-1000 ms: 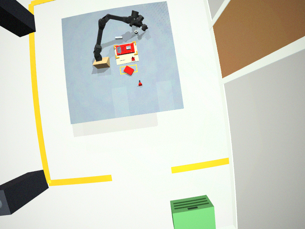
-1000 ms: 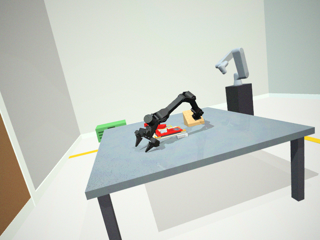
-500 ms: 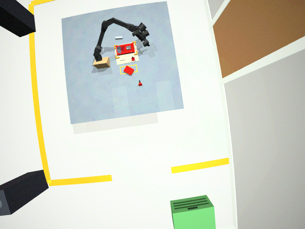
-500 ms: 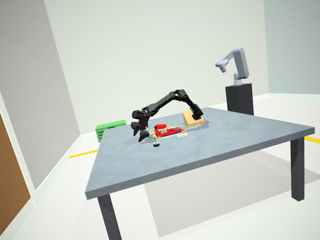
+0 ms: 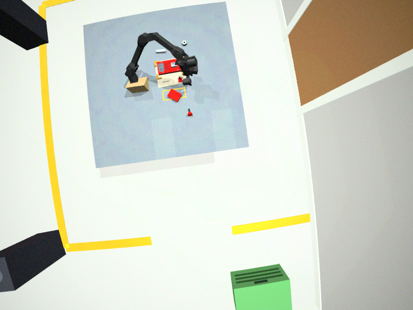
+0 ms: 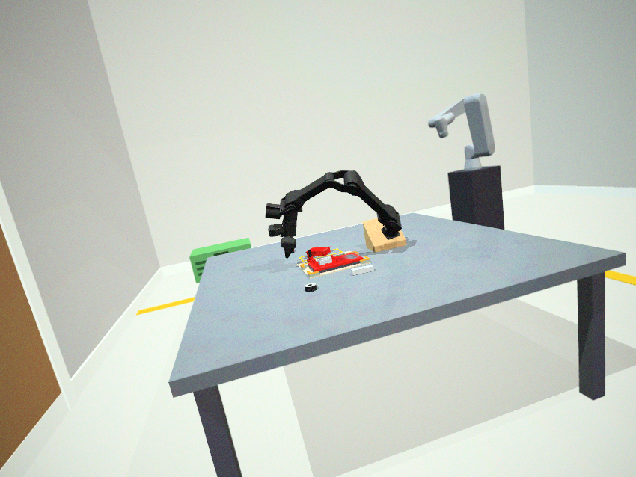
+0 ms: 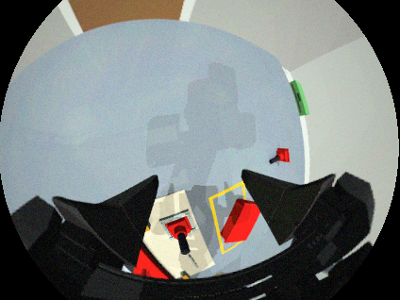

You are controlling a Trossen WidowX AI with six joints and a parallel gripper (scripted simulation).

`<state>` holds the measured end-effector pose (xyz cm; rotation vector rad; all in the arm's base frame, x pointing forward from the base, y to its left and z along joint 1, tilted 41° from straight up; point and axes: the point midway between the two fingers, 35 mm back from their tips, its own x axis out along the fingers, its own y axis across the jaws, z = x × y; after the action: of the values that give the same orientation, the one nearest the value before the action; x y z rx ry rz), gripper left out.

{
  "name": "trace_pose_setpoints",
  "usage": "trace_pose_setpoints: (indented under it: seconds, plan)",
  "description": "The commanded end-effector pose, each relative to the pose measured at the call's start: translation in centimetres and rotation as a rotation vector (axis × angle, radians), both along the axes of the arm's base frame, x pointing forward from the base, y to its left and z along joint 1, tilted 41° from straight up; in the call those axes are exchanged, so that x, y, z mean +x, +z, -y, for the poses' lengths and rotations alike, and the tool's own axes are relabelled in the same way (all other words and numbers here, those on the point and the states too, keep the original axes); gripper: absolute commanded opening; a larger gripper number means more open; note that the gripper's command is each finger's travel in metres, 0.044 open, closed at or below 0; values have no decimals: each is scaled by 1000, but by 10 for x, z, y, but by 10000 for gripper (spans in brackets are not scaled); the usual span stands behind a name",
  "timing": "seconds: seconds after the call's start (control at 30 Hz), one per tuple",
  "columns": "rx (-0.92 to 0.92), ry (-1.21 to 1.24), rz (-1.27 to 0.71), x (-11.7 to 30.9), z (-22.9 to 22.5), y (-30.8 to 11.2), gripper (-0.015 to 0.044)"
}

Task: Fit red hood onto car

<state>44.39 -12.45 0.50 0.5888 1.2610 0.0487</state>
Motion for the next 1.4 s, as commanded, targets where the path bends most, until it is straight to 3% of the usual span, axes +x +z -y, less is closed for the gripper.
trace_pose_setpoints:
  seconds: [0.0,0.3,1.37]
  plan:
    - [110,-90,-151,-51,33,-26,440]
    - [396,-254,-394,-154,68,-52,440]
    - [403,-257,-397,-153,56,-67,440]
